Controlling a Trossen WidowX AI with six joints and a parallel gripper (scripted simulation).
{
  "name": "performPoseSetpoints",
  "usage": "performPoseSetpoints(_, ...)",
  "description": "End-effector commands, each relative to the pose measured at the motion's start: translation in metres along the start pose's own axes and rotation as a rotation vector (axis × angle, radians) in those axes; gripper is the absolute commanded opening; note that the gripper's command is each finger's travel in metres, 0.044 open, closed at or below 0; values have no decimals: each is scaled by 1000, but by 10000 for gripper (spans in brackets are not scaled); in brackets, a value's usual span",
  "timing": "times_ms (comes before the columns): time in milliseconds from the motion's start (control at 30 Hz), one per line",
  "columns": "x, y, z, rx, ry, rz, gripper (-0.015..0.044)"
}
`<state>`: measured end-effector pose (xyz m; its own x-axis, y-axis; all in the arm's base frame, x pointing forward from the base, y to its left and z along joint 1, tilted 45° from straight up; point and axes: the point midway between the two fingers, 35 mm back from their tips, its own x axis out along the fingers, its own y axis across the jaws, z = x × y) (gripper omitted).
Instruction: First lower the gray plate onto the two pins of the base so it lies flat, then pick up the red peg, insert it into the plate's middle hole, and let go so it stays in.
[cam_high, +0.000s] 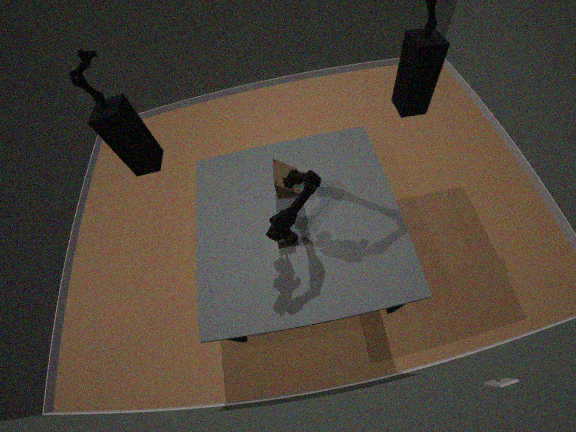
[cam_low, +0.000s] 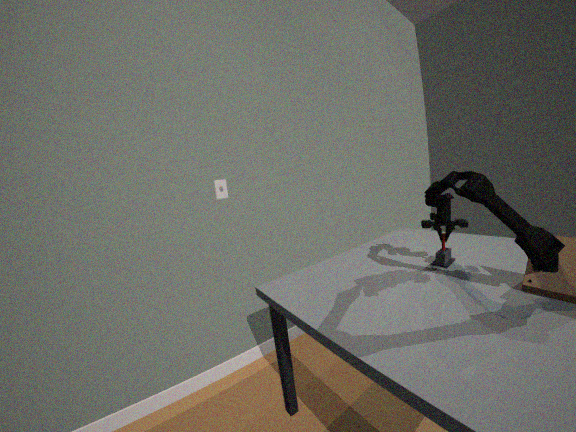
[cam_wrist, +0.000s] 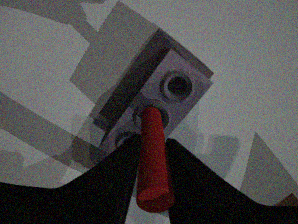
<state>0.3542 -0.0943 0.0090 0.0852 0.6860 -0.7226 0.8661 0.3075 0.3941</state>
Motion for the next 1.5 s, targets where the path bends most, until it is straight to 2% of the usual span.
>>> performPoseSetpoints(0, -1, 0, 0, -1, 0, 0, 0)
performPoseSetpoints(1167, 2, -1, -2, -3, 0, -1, 0)
performPoseSetpoints(1367, 2, -1, -2, -3, 0, -1, 150)
performPoseSetpoints(1467, 2, -1, -2, -3, 0, -1, 150)
